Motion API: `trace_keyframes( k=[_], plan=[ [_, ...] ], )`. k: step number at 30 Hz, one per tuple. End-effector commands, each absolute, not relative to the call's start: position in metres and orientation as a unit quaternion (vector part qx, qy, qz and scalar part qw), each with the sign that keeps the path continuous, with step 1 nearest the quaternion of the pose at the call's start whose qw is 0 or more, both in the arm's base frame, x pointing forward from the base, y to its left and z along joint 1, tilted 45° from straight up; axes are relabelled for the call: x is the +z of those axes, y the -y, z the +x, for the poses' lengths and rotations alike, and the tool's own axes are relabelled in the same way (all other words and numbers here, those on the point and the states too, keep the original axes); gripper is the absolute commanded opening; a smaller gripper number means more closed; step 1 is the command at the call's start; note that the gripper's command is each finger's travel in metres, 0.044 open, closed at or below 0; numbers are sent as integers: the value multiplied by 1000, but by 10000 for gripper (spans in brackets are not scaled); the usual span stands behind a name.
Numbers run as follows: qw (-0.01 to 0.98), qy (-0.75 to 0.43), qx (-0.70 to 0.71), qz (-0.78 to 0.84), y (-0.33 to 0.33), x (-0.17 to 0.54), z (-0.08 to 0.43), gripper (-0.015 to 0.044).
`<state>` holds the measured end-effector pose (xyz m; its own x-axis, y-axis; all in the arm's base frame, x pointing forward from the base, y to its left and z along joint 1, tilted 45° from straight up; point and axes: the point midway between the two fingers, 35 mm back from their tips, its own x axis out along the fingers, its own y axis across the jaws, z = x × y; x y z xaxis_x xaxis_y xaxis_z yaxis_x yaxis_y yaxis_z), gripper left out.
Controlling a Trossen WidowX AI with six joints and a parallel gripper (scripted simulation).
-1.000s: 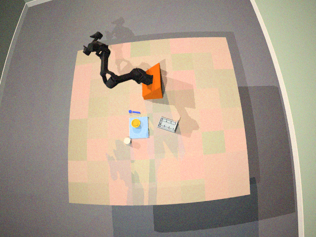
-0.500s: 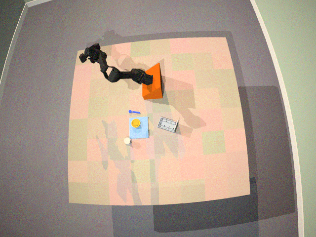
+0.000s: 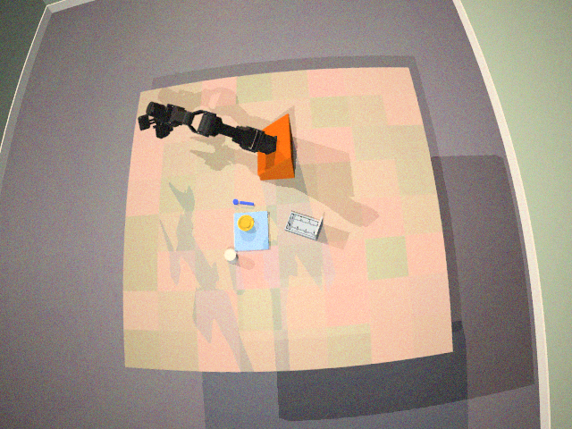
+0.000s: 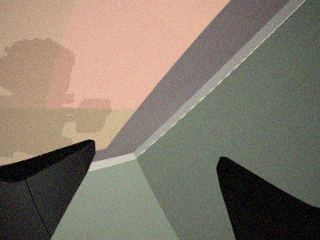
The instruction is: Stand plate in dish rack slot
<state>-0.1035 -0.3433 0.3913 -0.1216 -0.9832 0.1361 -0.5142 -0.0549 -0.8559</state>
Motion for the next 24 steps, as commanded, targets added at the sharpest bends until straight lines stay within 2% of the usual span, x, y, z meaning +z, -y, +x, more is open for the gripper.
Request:
trace_keyframes(
  k=[1, 13, 24],
  plan=[
    [336, -598, -420, -594, 356, 383, -78, 400],
    [510, -503, -413, -562, 378, 349, 27, 400],
    [652, -437, -363, -503, 364, 312, 137, 400]
  ],
)
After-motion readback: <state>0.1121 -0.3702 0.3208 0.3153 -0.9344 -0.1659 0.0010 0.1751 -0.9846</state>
